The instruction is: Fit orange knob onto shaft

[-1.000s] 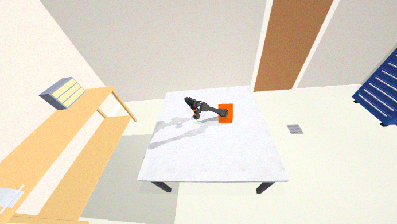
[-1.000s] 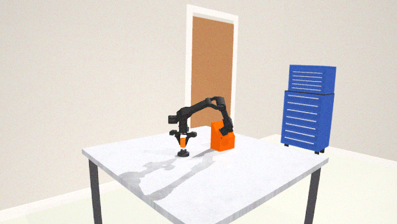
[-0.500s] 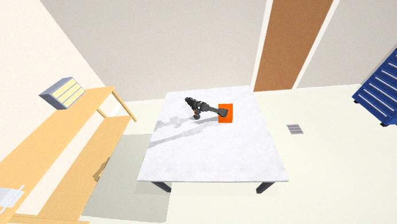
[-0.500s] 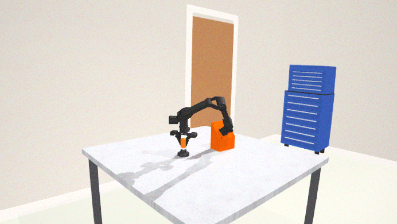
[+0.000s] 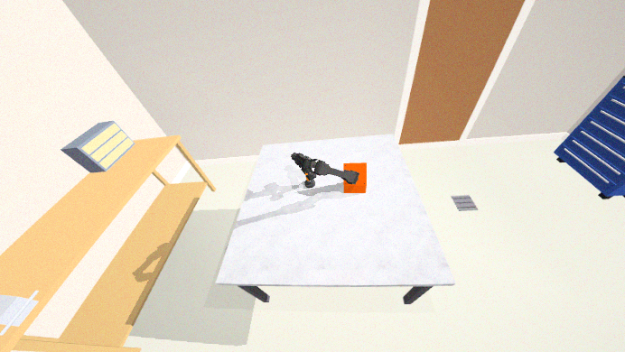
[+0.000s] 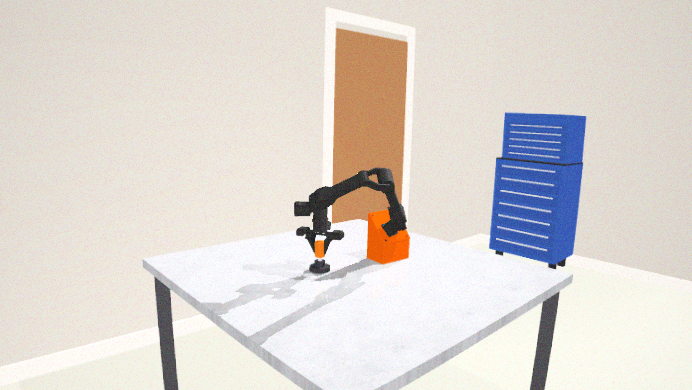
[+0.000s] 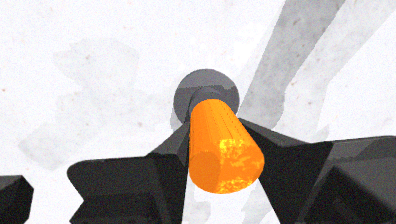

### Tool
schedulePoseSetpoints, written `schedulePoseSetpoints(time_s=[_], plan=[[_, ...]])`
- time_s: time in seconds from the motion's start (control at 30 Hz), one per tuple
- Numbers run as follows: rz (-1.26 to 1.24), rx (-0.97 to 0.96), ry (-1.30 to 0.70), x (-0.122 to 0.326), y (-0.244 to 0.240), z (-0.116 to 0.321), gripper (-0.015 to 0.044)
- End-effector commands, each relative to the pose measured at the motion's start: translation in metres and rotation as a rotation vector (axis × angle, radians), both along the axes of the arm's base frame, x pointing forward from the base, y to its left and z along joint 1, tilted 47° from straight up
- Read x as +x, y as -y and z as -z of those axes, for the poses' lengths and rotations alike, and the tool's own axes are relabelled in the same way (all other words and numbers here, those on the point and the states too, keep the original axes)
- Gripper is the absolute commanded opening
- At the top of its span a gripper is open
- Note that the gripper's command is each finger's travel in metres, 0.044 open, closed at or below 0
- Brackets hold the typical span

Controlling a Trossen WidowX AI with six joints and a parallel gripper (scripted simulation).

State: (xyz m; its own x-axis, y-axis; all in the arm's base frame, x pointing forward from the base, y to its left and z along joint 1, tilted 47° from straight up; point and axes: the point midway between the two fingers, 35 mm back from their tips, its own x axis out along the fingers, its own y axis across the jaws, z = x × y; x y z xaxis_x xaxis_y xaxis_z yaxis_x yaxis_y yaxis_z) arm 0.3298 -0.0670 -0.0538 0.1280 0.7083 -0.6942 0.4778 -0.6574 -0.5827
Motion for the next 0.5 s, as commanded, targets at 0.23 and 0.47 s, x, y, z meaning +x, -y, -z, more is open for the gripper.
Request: schedulePoseSetpoints(time_s=[0.23,0.47], plan=[[0.003,0.001,0.001,0.0023,0.0031,-0.003,0.0],[0.119,0.023,-0.118,0.0033,0.0045,-0.0047,0.0]])
